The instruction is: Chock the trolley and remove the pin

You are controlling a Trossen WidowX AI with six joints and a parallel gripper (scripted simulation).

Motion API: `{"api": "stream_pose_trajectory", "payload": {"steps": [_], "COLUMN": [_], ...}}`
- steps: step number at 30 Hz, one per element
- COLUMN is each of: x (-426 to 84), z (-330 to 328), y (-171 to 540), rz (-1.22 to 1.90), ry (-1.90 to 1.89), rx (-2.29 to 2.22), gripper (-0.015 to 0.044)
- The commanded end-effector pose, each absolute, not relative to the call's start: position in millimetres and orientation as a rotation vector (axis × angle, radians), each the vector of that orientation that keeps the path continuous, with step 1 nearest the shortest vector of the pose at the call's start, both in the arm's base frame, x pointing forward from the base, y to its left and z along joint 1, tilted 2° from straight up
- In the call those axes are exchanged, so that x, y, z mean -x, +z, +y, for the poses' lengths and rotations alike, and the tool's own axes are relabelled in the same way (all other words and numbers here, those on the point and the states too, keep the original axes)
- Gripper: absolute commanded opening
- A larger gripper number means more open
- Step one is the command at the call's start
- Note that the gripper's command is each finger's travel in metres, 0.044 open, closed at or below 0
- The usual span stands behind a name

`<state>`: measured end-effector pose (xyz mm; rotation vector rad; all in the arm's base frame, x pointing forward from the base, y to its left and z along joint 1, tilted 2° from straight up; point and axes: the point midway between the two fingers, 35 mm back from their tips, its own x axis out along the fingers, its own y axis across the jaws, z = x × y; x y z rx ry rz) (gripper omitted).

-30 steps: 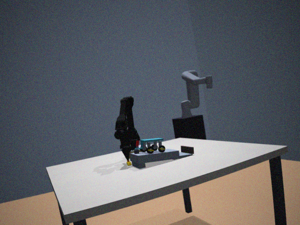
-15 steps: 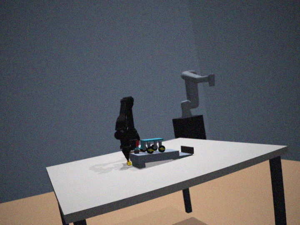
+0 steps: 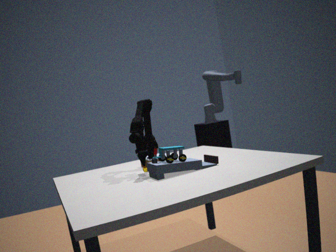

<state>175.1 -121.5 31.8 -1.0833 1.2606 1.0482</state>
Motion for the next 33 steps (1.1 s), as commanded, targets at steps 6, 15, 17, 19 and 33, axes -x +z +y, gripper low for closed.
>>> {"api": "stream_pose_trajectory", "payload": {"steps": [6, 15, 17, 19, 33], "x": [-173.1, -171.4, -171.2, -171.0, -172.1], "z": [-121.2, -120.9, -120.9, -121.0, -122.4], "y": [64.2, 90.5, 96.4, 102.4, 144.7], "rz": [1.255, 1.255, 1.255, 1.255, 1.255], "ry": [1.039, 1.039, 1.039, 1.039, 1.039], "rx": [1.094, 1.094, 1.094, 1.094, 1.094], "gripper": [0.0000, 0.0000, 0.0000, 0.0000, 0.0000]}}
